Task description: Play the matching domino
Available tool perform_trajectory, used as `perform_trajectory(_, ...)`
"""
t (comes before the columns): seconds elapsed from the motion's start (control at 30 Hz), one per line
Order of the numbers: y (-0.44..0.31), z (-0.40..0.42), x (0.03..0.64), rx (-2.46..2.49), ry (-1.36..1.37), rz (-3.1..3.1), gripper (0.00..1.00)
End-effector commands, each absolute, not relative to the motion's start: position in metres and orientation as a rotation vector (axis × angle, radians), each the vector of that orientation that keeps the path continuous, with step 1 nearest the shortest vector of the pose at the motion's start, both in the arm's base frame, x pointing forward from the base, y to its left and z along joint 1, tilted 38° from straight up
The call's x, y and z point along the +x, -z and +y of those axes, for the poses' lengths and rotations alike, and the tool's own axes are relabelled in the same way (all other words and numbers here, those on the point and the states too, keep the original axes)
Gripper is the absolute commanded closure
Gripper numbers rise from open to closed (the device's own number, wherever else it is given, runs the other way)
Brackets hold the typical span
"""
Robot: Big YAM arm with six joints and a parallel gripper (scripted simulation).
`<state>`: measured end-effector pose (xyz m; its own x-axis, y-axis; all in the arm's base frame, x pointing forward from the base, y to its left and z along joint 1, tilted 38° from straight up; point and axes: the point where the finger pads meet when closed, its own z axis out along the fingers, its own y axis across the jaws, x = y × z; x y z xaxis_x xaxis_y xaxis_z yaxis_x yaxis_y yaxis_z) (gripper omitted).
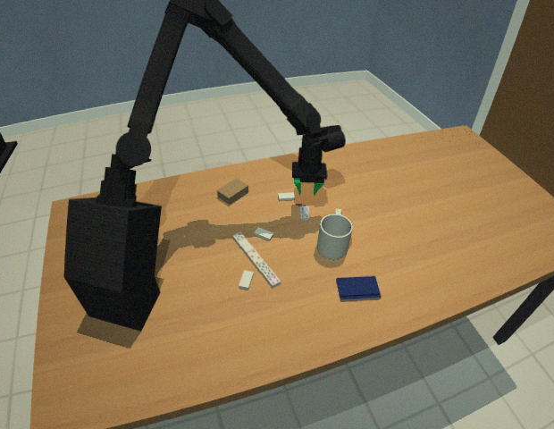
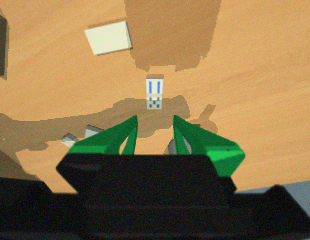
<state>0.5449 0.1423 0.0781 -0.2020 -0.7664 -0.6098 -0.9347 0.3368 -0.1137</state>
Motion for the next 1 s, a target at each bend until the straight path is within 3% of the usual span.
perform_trajectory(0.0, -0.0906, 0.1438, 0.5558, -1.459, -0.365, 2.022, 0.55)
perform_trajectory(0.97, -0.0841, 0.1431, 0.5518, -1.45, -0.373, 2.04, 0.55)
